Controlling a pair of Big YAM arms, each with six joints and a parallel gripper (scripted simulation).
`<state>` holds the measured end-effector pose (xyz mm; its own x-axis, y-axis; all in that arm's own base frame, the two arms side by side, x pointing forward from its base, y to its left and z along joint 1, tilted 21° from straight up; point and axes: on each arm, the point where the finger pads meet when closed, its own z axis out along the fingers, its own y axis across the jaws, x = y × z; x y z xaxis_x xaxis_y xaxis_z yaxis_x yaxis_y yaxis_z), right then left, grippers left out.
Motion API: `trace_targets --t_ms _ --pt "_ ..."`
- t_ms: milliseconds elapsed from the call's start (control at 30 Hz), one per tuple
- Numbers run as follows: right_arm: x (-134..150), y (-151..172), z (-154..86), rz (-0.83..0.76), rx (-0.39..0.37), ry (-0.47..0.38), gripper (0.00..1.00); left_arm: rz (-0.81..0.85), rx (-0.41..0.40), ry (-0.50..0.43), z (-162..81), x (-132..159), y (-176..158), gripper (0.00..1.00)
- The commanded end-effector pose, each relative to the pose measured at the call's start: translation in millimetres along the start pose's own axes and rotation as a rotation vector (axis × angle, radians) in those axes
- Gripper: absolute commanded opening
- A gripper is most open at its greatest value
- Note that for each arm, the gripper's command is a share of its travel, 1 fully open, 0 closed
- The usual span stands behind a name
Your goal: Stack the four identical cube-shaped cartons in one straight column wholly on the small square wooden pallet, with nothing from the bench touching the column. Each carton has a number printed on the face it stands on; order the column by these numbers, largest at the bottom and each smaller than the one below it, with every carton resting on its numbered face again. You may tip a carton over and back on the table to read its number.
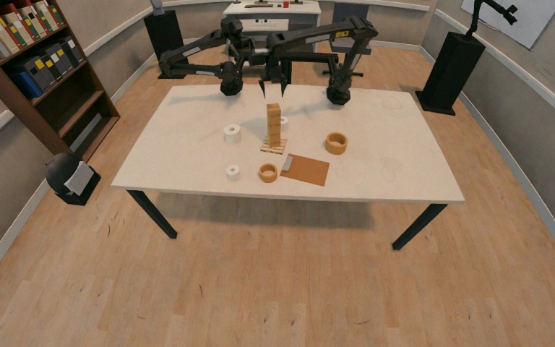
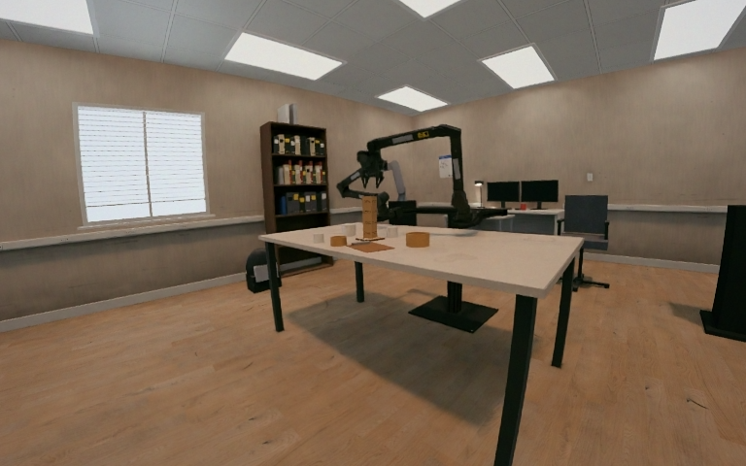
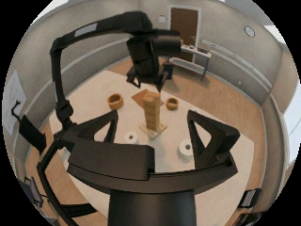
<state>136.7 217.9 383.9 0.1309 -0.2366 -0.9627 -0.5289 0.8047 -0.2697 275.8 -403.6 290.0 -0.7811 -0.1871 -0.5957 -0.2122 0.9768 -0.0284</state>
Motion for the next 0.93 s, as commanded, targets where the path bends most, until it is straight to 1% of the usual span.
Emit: trace_targets --t_ms 0,133,167,200,267,467,533,900 --pt "-4.4 0.3 1.0 0.002 0.002 0.002 1.00 -0.020 0.007 -0.001 -37.1 1.7 -19.7 0.83" --pt "-4.4 0.3 1.0 0.002 0.002 0.002 1.00 -0.006 -0.011 0.004 -67.4 8.6 -23.1 0.83" --pt "-4.4 0.3 1.0 0.002 0.002 0.002 1.00 -0.016 0.001 0.005 -77.7 4.1 -16.8 0.83" --pt "-4.4 0.3 1.0 0.002 0.002 0.002 1.00 -0.009 -0.019 0.007 -65.3 4.4 -11.6 0.83" --pt "-4.4 0.3 1.0 0.002 0.002 0.002 1.00 -0.021 -0.029 0.008 -59.5 -1.1 -6.9 0.83" --pt "-4.4 0.3 1.0 0.002 0.002 0.002 1.00 -0.020 -0.029 0.009 -58.5 -0.8 -5.2 0.83" --pt "-4.4 0.3 1.0 0.002 0.002 0.002 1.00 -0.009 -0.021 0.010 -62.3 4.5 -7.2 0.83" --pt "-4.4 0.3 1.0 0.002 0.002 0.002 1.00 -0.009 -0.021 0.010 -62.3 4.5 -7.2 0.83"
